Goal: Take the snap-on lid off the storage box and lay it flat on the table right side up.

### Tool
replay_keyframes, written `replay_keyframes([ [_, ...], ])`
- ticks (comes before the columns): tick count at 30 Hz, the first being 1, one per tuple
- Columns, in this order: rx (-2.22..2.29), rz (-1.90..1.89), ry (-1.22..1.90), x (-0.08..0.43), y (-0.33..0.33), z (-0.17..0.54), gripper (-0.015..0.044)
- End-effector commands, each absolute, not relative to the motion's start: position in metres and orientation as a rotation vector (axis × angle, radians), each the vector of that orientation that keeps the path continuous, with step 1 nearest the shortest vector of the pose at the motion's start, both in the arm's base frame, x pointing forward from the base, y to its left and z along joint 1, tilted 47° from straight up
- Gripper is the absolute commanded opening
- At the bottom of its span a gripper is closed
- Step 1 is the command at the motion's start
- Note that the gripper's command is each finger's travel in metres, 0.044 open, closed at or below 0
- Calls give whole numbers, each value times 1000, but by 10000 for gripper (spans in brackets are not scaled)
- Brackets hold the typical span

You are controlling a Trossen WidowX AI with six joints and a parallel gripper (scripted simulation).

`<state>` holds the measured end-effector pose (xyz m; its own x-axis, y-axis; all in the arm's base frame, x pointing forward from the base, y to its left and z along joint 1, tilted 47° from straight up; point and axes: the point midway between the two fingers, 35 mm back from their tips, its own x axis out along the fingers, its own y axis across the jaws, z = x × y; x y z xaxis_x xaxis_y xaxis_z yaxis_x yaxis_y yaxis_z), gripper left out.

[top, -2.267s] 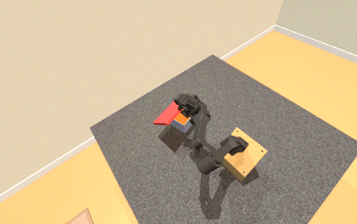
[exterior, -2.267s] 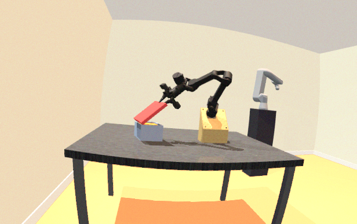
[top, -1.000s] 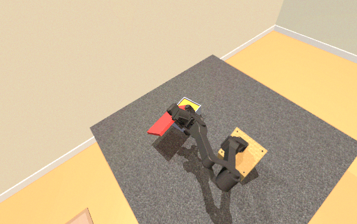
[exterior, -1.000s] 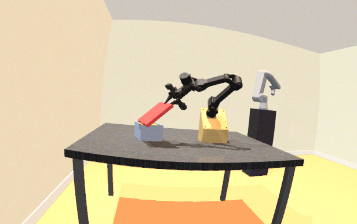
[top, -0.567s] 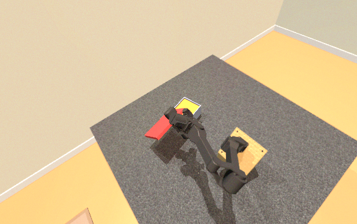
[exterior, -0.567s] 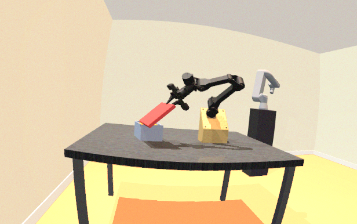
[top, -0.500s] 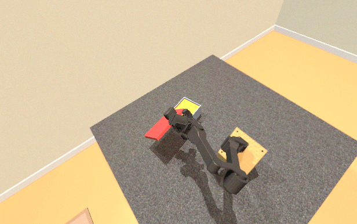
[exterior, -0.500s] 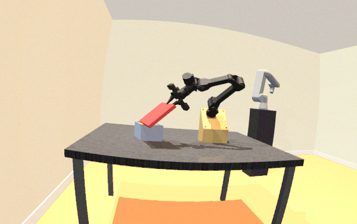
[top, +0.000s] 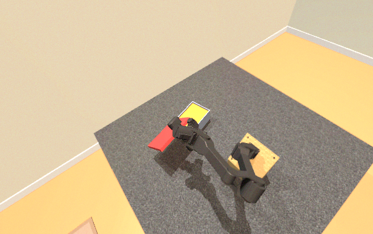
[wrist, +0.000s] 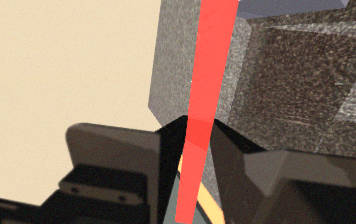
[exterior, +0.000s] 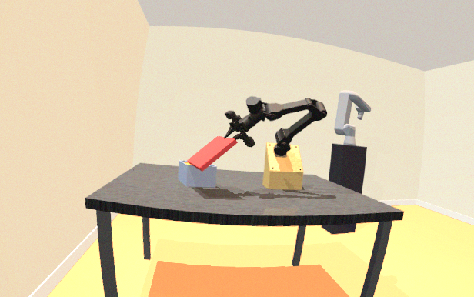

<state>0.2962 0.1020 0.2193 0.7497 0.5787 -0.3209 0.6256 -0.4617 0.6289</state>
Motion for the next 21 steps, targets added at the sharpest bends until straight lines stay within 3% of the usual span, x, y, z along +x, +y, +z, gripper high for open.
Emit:
replay_keyframes([
  [1, 2186, -67, 881, 295, 105, 229, 0],
  [21, 2188, -65, 881, 281, 131, 257, 0],
])
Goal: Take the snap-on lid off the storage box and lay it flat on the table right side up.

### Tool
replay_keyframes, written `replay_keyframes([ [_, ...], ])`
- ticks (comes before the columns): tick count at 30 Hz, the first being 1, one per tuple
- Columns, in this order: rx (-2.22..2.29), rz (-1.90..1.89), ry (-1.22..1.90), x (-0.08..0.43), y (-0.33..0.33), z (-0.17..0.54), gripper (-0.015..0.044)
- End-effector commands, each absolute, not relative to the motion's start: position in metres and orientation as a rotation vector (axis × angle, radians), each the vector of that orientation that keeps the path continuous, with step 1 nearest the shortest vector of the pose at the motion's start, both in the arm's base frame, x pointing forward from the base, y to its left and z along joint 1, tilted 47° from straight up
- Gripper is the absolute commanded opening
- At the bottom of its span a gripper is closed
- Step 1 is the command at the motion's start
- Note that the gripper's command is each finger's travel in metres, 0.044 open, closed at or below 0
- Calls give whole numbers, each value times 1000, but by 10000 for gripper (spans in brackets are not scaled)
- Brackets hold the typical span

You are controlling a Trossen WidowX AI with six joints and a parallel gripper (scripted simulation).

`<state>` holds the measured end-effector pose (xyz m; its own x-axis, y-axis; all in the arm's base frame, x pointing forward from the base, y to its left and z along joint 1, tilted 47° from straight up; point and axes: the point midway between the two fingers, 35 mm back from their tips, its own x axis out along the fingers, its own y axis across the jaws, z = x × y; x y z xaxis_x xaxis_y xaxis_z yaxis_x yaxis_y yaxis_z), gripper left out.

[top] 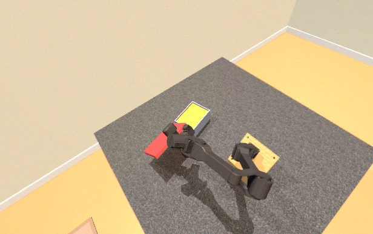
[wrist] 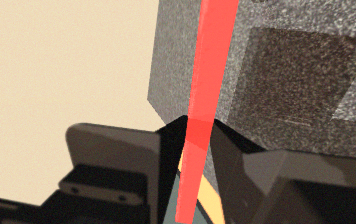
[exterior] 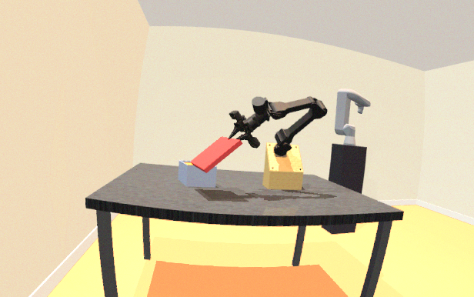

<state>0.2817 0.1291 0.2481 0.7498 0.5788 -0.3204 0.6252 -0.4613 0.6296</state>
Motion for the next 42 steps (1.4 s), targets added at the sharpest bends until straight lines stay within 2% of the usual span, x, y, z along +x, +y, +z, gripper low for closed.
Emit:
replay_keyframes([
  [1, 2188, -65, 881, 280, 132, 259, 0],
  [42, 2190, -64, 881, 279, 156, 235, 0],
])
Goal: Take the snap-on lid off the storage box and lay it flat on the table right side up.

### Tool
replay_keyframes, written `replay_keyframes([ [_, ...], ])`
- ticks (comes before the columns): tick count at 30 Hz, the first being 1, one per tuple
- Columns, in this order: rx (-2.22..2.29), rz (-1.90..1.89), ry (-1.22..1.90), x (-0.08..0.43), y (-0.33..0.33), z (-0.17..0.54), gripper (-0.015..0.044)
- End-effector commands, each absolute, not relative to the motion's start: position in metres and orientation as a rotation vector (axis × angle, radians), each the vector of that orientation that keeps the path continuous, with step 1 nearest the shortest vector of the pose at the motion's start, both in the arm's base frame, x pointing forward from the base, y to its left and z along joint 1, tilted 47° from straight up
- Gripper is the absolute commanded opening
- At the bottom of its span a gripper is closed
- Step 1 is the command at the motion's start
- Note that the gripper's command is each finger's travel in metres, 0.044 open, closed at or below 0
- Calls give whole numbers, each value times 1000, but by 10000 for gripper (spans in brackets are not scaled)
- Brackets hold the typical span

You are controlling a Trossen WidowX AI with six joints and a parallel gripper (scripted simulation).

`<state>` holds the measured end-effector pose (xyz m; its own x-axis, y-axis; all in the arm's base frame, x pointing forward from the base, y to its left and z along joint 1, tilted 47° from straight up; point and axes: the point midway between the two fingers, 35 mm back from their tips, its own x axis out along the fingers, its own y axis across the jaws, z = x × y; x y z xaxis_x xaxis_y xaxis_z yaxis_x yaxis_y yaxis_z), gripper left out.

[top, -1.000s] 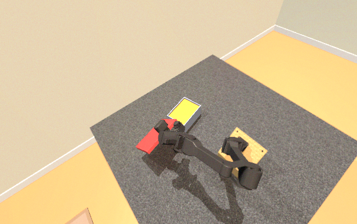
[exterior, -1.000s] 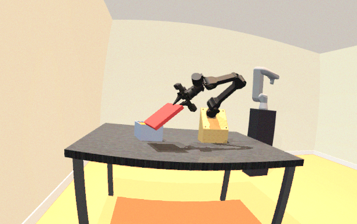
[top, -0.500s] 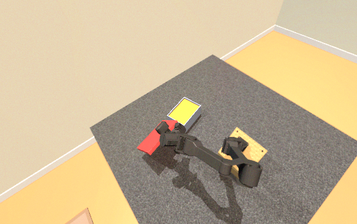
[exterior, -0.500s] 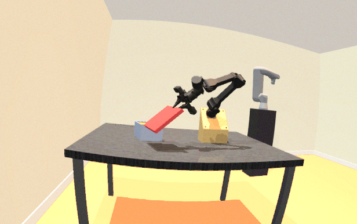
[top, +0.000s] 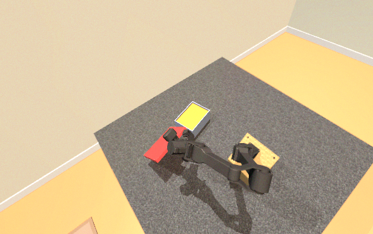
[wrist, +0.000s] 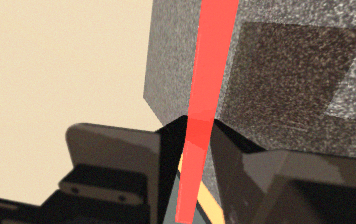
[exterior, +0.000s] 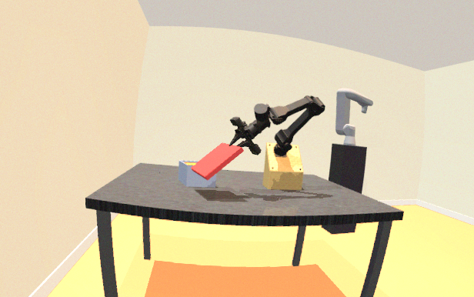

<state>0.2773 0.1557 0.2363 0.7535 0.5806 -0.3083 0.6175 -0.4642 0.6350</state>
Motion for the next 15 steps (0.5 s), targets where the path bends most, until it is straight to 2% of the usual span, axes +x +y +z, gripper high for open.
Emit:
replay_keyframes([
  [1, 2190, -64, 881, 279, 156, 235, 0],
  [15, 2190, -63, 881, 279, 164, 227, 0],
])
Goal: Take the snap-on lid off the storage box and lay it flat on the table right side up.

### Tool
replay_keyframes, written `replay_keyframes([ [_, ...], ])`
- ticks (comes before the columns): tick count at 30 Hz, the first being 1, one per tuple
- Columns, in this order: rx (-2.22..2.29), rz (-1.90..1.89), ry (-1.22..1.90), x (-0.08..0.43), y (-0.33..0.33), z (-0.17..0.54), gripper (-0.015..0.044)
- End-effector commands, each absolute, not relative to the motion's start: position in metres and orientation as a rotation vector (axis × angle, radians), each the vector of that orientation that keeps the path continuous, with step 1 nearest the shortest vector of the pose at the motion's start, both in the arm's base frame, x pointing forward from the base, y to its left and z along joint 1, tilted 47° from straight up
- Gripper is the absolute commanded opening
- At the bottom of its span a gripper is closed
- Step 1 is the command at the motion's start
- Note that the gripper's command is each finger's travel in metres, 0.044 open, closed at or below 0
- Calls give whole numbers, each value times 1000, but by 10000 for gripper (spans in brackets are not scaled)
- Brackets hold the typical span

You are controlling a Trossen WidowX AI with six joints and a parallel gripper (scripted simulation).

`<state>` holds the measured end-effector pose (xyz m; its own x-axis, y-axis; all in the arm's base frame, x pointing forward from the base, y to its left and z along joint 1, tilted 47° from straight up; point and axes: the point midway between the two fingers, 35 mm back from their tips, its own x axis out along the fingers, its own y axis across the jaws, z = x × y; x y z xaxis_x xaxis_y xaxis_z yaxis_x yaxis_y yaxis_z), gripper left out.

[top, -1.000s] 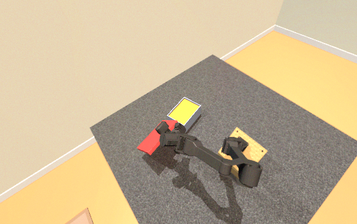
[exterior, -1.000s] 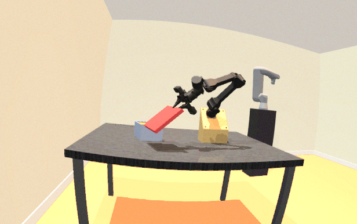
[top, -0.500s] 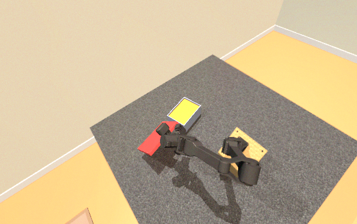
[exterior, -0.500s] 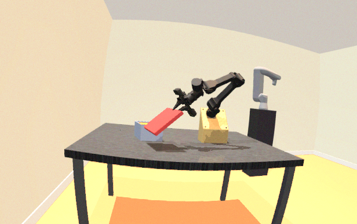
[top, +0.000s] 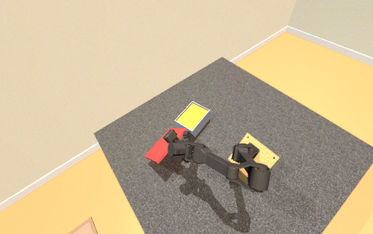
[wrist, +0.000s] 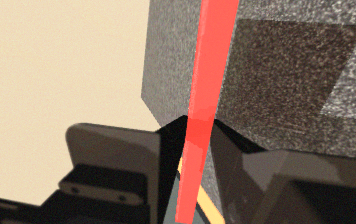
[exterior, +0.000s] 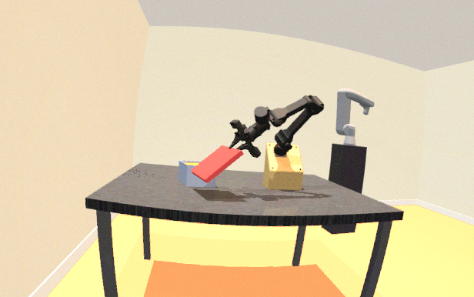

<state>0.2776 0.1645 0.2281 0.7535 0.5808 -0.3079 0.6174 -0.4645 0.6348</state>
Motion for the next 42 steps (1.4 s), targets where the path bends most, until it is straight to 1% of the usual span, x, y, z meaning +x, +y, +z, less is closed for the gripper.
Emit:
replay_keyframes([
  [1, 2190, -63, 881, 279, 165, 227, 0],
  [42, 2192, -63, 882, 279, 189, 204, 0],
])
